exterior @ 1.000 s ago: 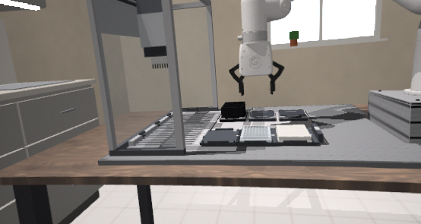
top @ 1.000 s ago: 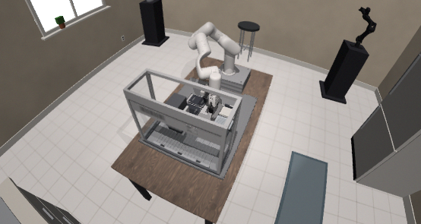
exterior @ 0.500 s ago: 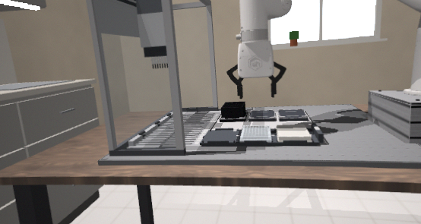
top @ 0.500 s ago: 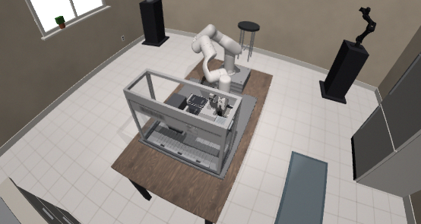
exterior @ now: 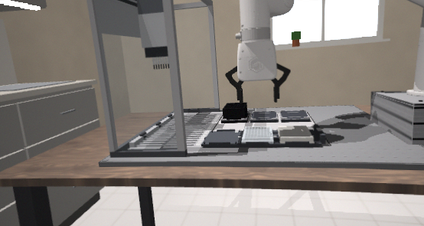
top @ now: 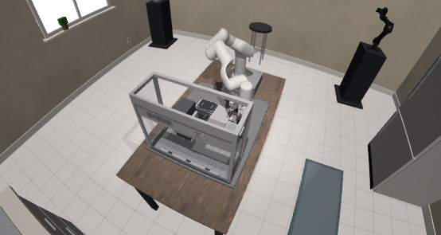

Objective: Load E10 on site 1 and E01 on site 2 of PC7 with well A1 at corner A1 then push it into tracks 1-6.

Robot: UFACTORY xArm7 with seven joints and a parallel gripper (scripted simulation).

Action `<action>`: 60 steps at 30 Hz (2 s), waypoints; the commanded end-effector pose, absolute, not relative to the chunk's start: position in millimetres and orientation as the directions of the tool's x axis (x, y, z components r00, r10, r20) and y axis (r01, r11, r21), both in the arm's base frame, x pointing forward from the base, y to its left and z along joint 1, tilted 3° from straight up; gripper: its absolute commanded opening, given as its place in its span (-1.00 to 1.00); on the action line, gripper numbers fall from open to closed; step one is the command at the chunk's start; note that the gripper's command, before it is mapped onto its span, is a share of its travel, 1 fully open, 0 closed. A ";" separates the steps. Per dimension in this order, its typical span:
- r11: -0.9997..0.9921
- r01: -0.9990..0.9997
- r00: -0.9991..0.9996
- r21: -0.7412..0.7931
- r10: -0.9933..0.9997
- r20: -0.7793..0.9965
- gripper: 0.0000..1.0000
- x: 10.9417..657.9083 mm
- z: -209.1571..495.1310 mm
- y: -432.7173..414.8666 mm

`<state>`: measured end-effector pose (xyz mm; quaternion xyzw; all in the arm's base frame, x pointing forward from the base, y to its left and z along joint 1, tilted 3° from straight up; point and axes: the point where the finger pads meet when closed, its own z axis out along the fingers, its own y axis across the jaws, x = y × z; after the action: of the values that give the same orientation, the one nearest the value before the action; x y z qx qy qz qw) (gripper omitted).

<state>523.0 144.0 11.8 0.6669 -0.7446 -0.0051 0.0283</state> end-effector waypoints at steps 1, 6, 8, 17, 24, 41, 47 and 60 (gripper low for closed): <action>0.111 -0.993 -0.110 0.043 -0.993 0.035 1.00 527.9 12.3 169.0; 0.111 -0.993 -0.110 0.043 -0.993 0.035 1.00 529.5 11.8 183.9; 0.111 -0.993 -0.110 0.043 -0.993 0.035 1.00 530.6 11.4 193.8; 0.111 -0.993 -0.110 0.043 -0.993 0.035 1.00 531.8 11.0 205.0; 0.111 -0.993 -0.110 0.043 -0.993 0.035 1.00 531.8 11.0 205.0; 0.111 -0.993 -0.110 0.043 -0.993 0.035 1.00 530.9 -8.9 204.4; 0.111 -0.993 -0.110 0.043 -0.993 0.035 1.00 530.4 -18.9 204.1; 0.111 -0.993 -0.110 0.043 -0.993 0.035 1.00 529.5 -37.2 203.5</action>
<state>528.5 202.9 -33.2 0.6666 -0.7448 -0.0048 0.0292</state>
